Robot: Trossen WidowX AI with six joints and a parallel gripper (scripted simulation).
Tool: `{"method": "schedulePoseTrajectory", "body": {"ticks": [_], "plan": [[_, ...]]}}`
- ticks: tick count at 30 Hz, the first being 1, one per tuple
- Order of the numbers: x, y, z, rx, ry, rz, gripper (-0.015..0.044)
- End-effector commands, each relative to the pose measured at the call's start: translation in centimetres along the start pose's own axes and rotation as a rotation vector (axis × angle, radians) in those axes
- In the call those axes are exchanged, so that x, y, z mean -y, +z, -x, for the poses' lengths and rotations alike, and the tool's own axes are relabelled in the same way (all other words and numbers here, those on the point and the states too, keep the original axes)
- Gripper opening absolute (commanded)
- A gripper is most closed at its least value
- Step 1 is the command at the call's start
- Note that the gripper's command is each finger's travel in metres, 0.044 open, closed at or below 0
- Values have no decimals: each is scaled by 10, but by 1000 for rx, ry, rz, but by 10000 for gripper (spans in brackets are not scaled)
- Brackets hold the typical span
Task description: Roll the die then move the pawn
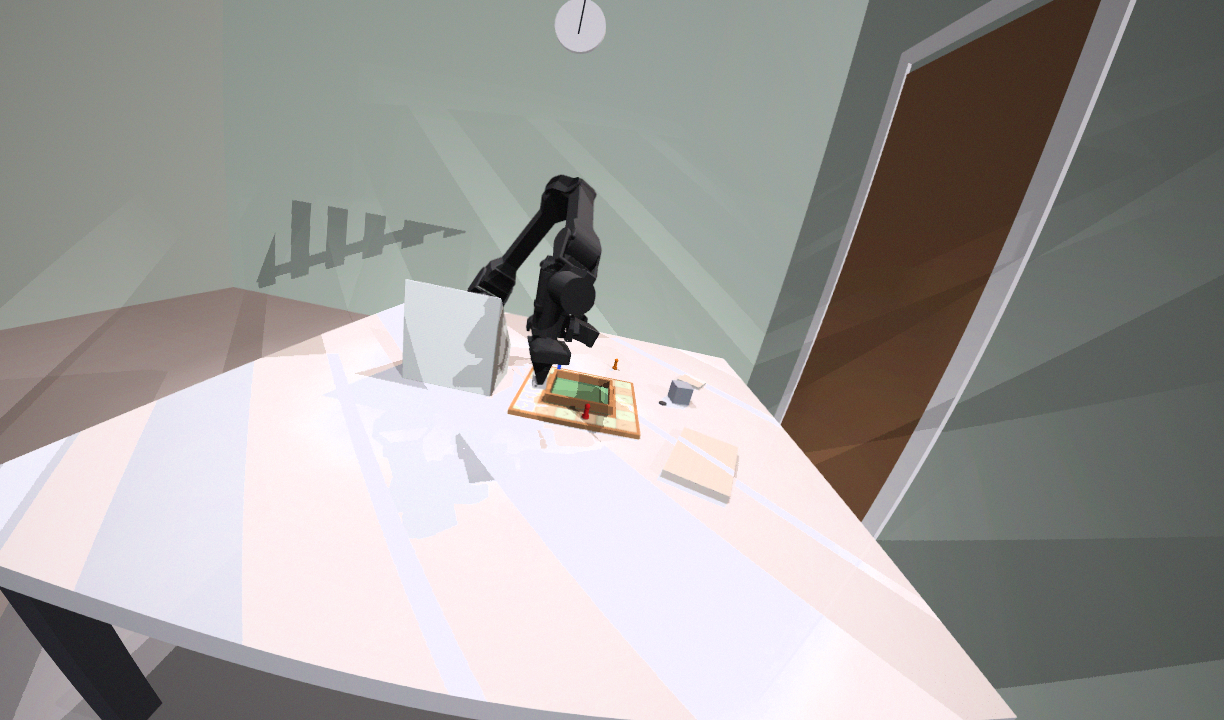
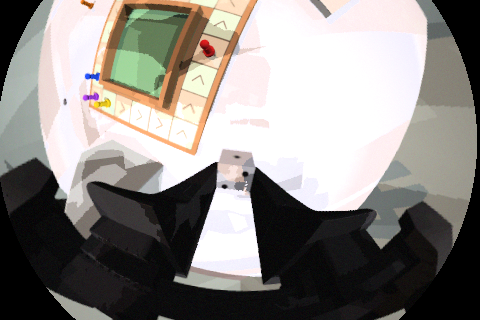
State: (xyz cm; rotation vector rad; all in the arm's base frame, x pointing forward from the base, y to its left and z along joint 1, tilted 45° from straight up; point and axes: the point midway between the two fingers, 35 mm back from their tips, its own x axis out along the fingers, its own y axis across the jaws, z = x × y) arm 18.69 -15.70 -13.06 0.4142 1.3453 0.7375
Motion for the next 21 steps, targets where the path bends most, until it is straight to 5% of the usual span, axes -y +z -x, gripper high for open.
{"method": "schedulePoseTrajectory", "body": {"ticks": [1,21], "plan": [[-4,-2,17,-7,-1,9,0],[-34,42,13,-6,-28,-448,0]]}}
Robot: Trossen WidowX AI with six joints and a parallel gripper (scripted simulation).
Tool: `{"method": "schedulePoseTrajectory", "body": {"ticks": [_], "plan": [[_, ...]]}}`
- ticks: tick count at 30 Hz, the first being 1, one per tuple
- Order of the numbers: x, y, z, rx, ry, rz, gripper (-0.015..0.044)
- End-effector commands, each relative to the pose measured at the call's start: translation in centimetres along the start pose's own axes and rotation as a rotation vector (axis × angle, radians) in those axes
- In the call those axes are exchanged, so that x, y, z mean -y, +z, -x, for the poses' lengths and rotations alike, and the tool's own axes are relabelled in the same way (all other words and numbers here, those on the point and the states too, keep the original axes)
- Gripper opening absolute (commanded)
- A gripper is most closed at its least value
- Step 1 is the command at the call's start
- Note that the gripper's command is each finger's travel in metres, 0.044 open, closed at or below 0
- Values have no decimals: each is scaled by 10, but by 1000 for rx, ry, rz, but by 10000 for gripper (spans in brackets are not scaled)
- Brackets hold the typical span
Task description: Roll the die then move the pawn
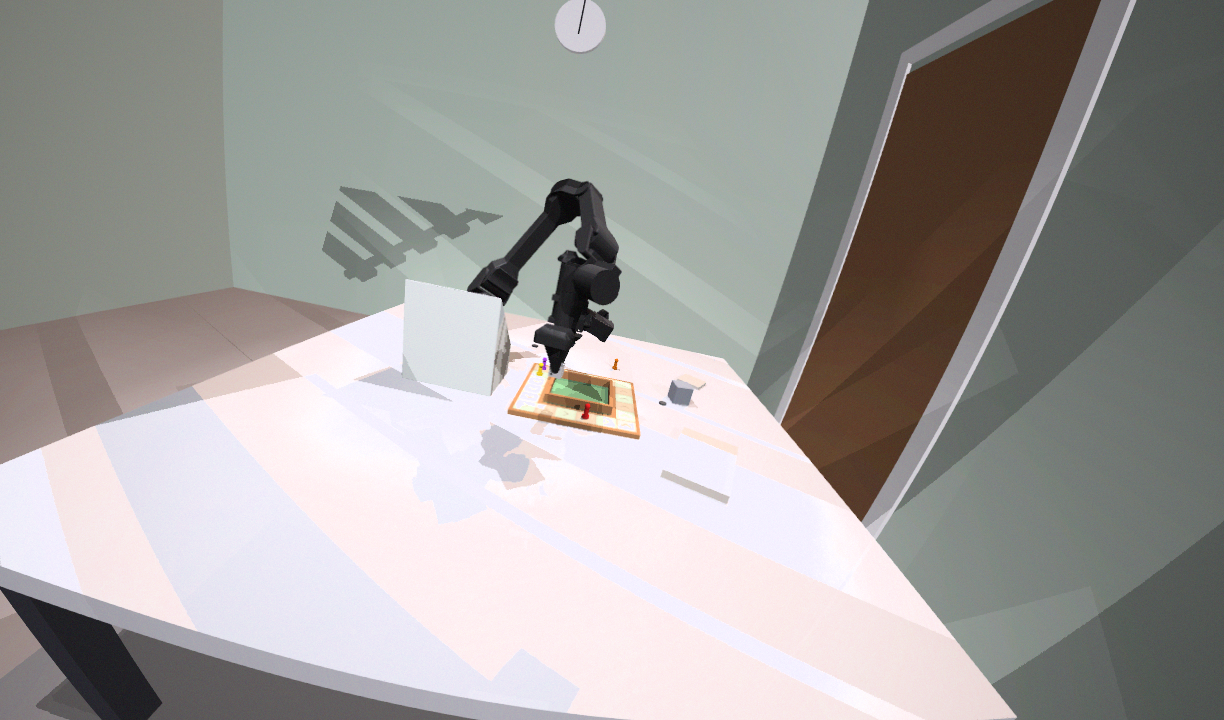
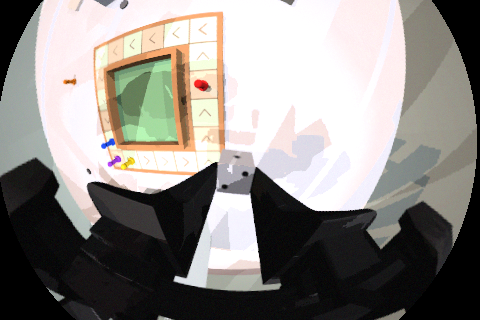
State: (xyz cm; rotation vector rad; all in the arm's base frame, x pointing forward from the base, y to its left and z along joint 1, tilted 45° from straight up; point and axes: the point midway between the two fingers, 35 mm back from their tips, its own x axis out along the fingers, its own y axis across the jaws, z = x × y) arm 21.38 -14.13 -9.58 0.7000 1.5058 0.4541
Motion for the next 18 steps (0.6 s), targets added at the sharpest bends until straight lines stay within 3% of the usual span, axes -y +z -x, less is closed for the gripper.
{"method": "schedulePoseTrajectory", "body": {"ticks": [1,18], "plan": [[-10,5,0,6,-2,-84,0],[-59,25,-8,13,-4,-520,0]]}}
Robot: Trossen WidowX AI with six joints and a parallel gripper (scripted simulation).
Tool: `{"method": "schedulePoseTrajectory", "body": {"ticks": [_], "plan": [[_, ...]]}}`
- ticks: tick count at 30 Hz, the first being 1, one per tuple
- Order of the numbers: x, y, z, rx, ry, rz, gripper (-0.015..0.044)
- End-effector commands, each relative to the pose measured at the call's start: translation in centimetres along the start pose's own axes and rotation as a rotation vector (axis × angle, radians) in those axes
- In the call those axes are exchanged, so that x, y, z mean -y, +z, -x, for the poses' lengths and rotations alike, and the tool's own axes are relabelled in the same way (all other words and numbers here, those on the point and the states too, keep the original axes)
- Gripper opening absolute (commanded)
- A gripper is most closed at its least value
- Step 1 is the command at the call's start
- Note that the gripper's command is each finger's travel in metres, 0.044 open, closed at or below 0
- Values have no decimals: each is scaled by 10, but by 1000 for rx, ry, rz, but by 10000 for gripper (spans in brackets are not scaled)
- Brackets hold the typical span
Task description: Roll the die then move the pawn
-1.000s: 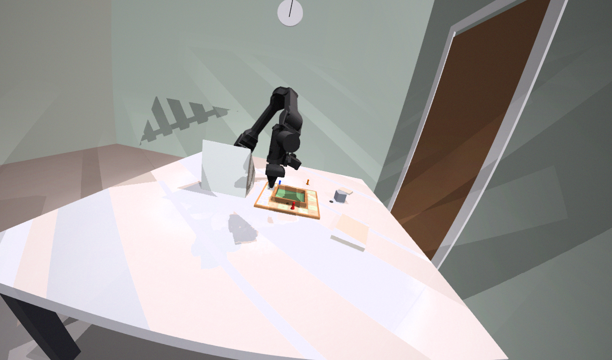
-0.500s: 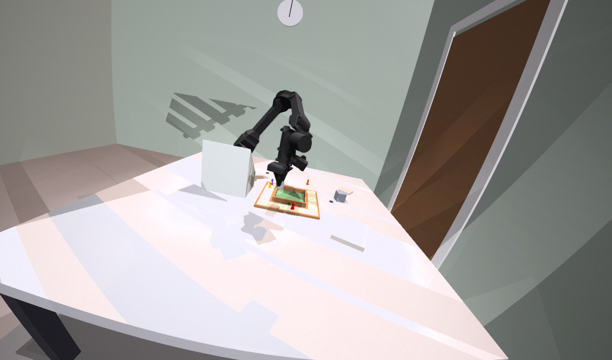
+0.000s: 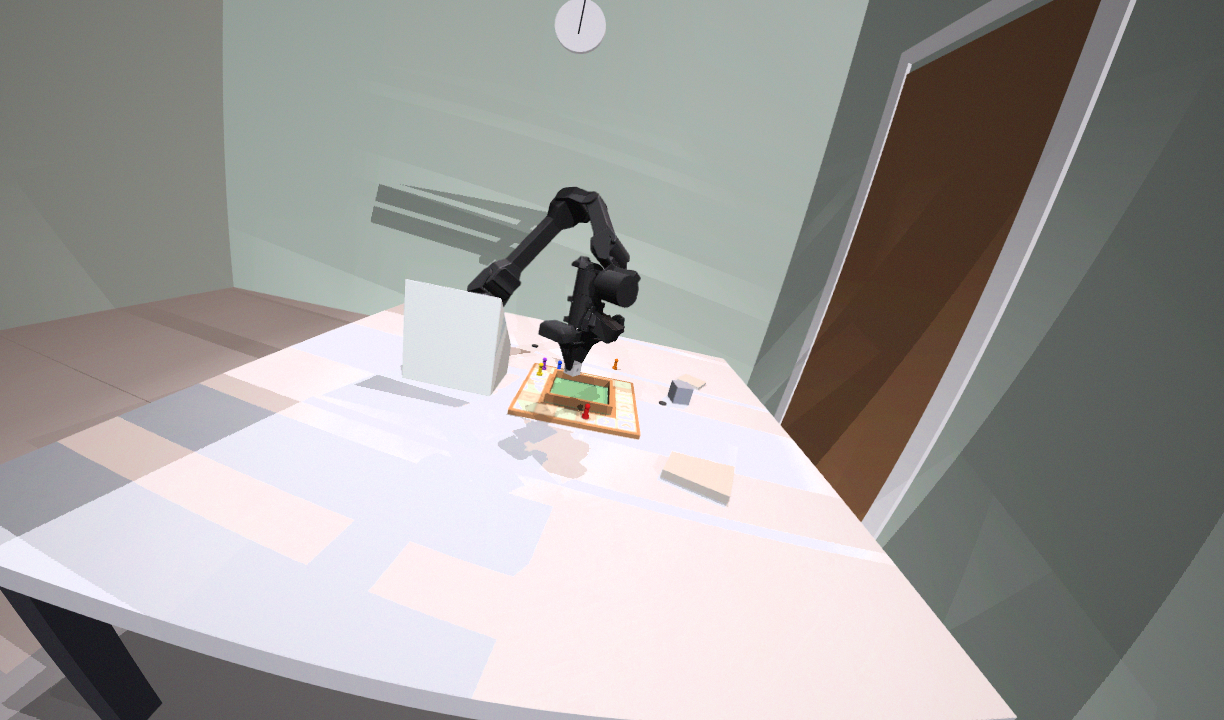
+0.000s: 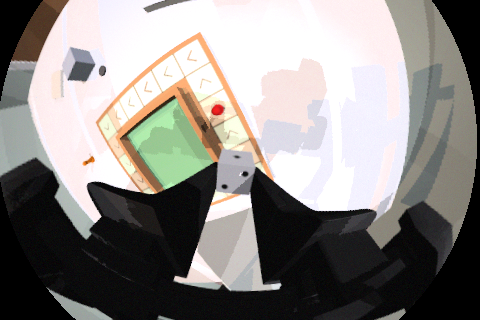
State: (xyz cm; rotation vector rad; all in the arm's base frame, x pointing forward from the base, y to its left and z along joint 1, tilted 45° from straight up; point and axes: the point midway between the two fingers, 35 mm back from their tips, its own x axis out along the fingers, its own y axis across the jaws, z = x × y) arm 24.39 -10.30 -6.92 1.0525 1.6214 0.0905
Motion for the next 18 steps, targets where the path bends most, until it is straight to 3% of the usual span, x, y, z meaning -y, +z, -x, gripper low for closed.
{"method": "schedulePoseTrajectory", "body": {"ticks": [1,18], "plan": [[-12,-2,-1,4,5,-82,0],[-62,-17,-12,-6,16,-513,0]]}}
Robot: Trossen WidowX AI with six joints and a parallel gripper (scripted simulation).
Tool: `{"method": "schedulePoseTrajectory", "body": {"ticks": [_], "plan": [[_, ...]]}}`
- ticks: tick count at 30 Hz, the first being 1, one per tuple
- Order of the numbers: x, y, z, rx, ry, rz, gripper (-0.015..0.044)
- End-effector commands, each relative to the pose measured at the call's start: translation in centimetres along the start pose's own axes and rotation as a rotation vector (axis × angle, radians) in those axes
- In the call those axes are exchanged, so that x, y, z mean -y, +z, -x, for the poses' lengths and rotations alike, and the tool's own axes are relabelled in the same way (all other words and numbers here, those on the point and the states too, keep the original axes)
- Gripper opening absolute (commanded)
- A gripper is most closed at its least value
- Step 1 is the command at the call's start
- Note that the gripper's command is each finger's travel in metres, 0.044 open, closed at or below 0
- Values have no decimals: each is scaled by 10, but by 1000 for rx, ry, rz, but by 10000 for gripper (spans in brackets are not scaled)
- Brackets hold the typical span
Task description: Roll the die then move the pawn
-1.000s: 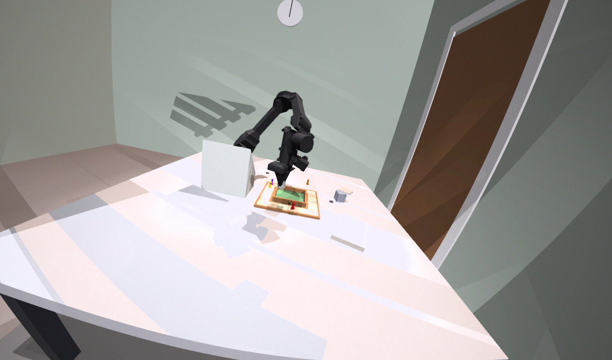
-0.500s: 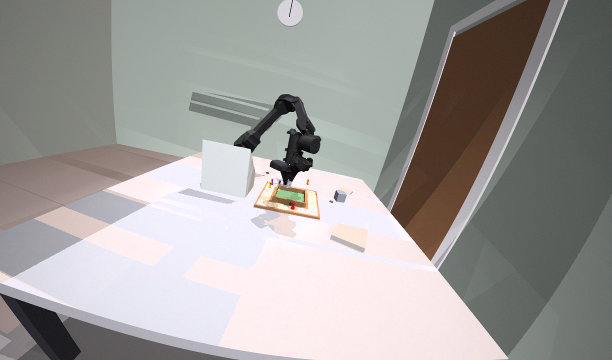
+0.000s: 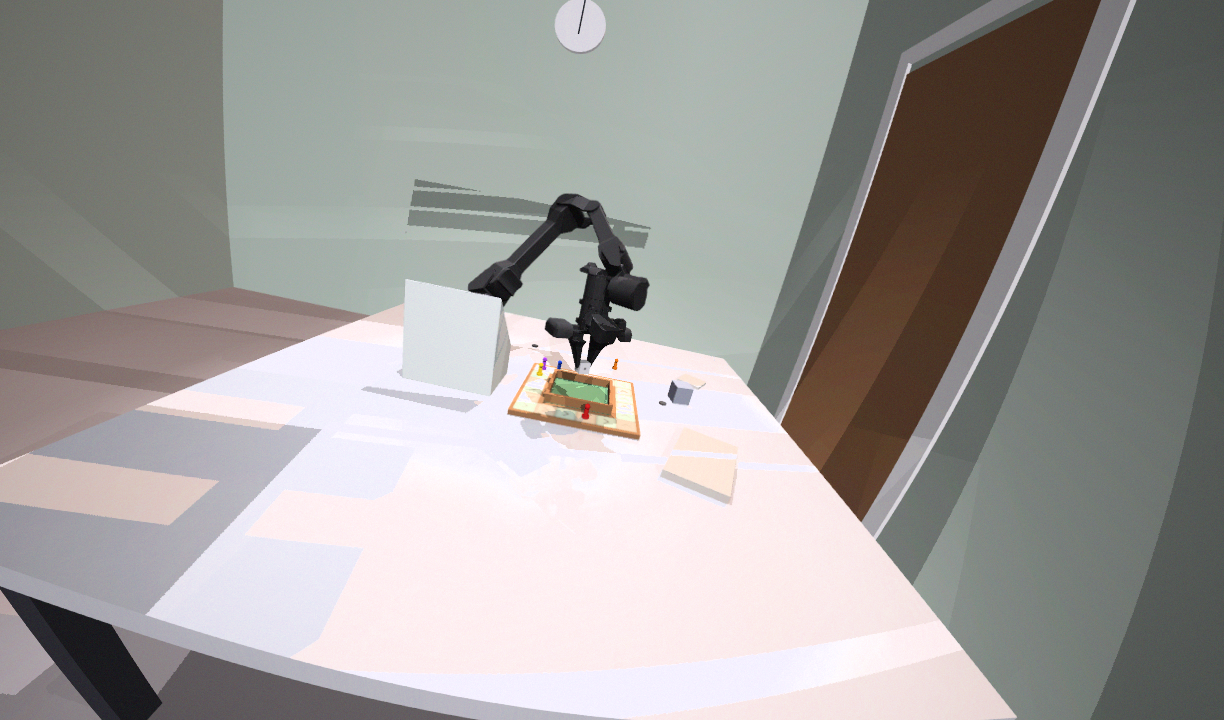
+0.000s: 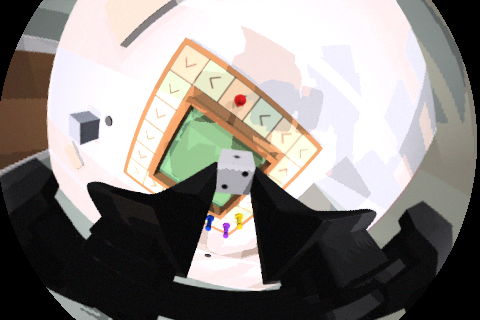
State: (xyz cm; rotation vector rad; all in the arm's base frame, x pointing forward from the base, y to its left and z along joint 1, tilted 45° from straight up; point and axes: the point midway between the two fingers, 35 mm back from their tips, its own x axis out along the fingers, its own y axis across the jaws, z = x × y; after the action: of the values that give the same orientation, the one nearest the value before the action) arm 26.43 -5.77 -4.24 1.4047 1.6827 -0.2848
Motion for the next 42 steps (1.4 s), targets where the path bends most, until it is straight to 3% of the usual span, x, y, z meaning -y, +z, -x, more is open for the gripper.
{"method": "schedulePoseTrajectory", "body": {"ticks": [1,18,24,42], "plan": [[-8,-9,-2,-4,7,-81,0],[-38,-51,-15,-38,8,-505,0],[-38,-53,-17,-23,-8,-522,0],[-25,-53,-31,514,-243,-514,0]]}}
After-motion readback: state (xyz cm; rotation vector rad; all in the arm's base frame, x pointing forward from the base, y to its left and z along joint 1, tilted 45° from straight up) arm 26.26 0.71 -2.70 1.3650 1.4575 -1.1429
